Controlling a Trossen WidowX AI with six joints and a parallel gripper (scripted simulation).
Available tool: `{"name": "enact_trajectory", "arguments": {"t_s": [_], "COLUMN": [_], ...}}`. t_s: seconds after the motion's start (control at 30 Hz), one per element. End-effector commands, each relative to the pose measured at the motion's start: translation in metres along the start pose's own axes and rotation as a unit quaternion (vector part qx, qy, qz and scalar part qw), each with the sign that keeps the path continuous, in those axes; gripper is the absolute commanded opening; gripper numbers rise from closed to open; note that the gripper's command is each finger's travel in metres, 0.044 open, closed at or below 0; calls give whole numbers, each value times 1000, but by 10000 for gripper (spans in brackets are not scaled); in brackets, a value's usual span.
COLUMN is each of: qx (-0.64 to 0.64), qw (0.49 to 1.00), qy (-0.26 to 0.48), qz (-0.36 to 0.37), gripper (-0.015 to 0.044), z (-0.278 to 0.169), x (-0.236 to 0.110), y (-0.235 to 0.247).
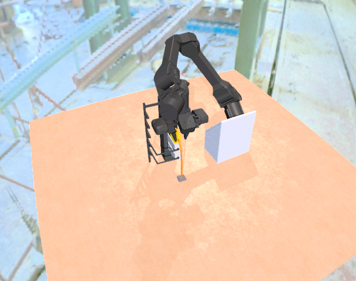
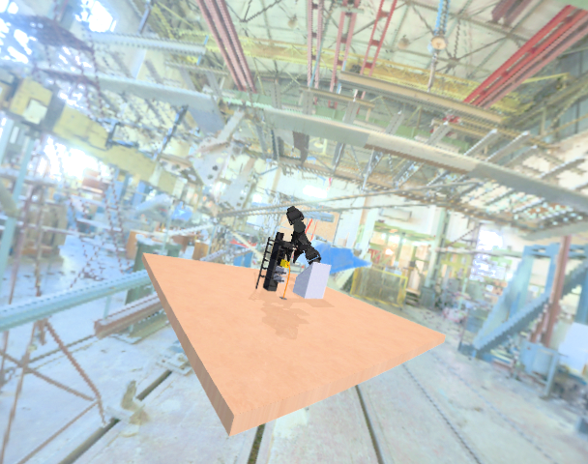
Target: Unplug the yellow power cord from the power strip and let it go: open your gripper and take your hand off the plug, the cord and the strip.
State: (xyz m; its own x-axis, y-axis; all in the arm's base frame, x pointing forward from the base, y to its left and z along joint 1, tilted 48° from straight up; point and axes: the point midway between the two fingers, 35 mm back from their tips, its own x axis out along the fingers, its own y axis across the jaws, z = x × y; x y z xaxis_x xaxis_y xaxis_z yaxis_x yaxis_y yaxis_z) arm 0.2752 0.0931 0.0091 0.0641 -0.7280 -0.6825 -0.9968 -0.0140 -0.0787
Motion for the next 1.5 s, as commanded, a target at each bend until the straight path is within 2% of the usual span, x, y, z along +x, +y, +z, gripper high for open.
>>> {"name": "enact_trajectory", "arguments": {"t_s": [0.0,0.67,1.2,1.33,1.47], "qx": [1,0,0,3,3], "qw": [1000,1000,1000,1000,1000], "qy": [3,4,4,3,3], "qz": [-1,-1,-1,1,1], "gripper": [160,160,160,55,28], "z": [-5,-38,-39,-38,-38], "x": [0,0,12,10,10], "y": [0,0,0,0,0]}}
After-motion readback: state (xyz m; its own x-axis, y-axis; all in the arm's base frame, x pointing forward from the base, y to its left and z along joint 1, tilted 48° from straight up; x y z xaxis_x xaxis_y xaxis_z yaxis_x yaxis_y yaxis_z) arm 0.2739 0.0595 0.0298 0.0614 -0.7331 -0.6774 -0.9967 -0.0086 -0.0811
